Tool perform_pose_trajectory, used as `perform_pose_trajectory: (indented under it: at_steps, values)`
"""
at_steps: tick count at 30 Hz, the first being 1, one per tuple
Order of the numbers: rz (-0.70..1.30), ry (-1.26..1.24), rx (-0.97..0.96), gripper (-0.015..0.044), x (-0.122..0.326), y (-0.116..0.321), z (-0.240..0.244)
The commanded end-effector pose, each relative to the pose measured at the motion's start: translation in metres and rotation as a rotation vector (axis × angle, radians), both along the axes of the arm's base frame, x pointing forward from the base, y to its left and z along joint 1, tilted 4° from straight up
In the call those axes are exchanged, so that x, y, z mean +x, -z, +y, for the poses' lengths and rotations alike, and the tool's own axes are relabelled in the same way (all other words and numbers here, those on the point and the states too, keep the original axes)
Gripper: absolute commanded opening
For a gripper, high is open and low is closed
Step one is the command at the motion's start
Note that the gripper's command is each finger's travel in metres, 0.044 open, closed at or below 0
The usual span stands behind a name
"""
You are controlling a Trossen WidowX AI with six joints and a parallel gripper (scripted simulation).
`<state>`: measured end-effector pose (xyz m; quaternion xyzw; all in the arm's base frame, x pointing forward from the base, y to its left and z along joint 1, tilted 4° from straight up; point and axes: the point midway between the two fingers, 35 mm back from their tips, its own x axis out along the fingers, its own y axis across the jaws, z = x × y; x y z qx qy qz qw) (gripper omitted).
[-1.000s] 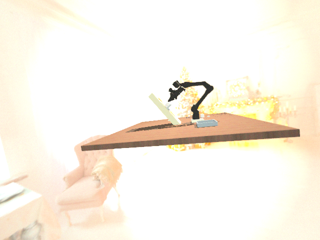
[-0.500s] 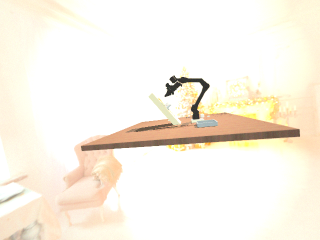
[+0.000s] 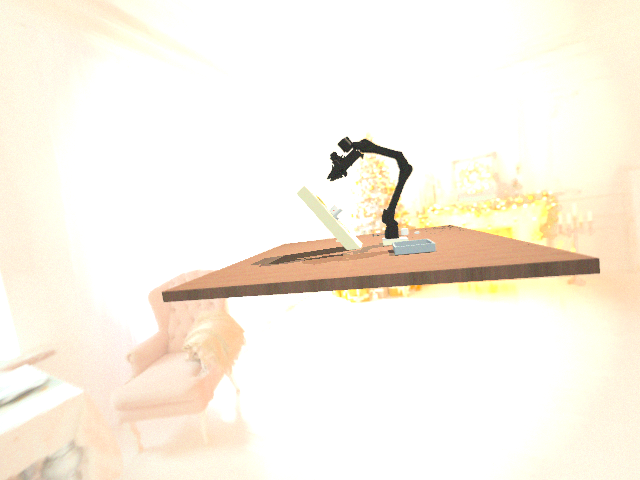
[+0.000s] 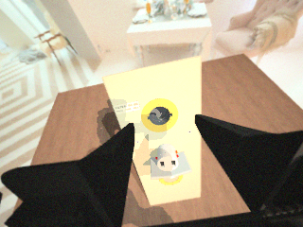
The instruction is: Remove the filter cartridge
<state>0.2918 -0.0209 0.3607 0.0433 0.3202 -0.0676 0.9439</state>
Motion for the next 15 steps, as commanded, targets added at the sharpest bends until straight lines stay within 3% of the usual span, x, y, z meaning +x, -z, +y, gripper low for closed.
perform_pose_trajectory:
  at_steps: [1,6,15]
  values:
    - [0.179,-0.016,-0.007,0.0305,-0.009,0.045,0.000]
    - [0.425,-0.046,-0.008,0.0305,-0.036,0.107,0.002]
    - [0.434,-0.047,-0.008,0.0305,-0.034,0.114,0.002]
